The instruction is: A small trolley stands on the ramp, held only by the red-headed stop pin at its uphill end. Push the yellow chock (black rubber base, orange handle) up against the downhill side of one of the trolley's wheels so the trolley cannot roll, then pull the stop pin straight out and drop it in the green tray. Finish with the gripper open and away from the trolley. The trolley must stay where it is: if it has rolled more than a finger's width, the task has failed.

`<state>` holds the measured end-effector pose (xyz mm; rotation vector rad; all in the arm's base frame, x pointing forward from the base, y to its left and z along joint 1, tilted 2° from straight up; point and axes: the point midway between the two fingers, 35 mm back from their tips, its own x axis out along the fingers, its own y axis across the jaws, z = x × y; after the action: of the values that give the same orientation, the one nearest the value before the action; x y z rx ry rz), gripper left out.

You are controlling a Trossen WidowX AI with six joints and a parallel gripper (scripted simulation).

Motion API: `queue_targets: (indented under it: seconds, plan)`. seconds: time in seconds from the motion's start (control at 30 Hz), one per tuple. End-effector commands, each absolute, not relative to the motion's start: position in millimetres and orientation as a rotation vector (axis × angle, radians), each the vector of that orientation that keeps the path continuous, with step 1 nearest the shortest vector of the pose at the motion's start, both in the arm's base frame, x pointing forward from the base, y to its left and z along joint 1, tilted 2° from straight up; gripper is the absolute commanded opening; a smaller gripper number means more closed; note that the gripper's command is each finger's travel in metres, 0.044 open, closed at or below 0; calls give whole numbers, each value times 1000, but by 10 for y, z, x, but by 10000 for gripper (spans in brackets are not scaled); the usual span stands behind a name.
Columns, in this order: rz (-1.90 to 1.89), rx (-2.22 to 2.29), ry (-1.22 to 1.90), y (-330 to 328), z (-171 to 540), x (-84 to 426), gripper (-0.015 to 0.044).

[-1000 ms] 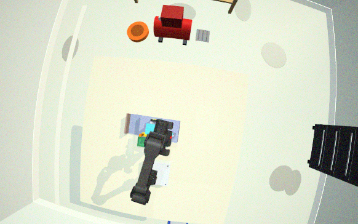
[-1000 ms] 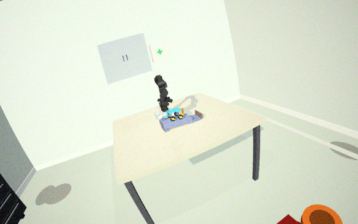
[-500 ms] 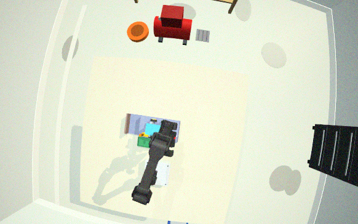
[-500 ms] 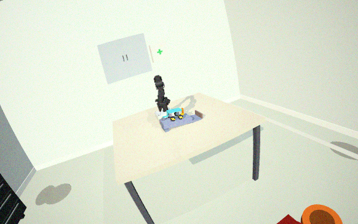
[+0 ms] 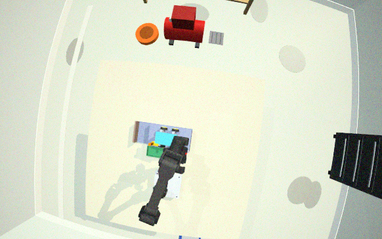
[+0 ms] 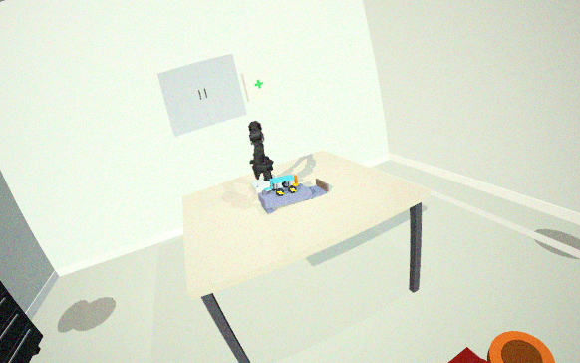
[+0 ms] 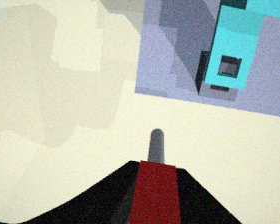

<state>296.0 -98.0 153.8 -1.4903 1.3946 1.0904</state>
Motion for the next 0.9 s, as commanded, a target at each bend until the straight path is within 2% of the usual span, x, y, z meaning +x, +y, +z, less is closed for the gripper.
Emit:
queue_targets:
  seconds: [0.0, 0.4, 0.87]
  plan:
    - [1092, -1491, 1396, -999, 1531, 2818, 0]
    - [1094, -1491, 1398, -1042, 1518, 2466, 0]
    - [1096, -1488, 1396, -674, 1453, 2461, 0]
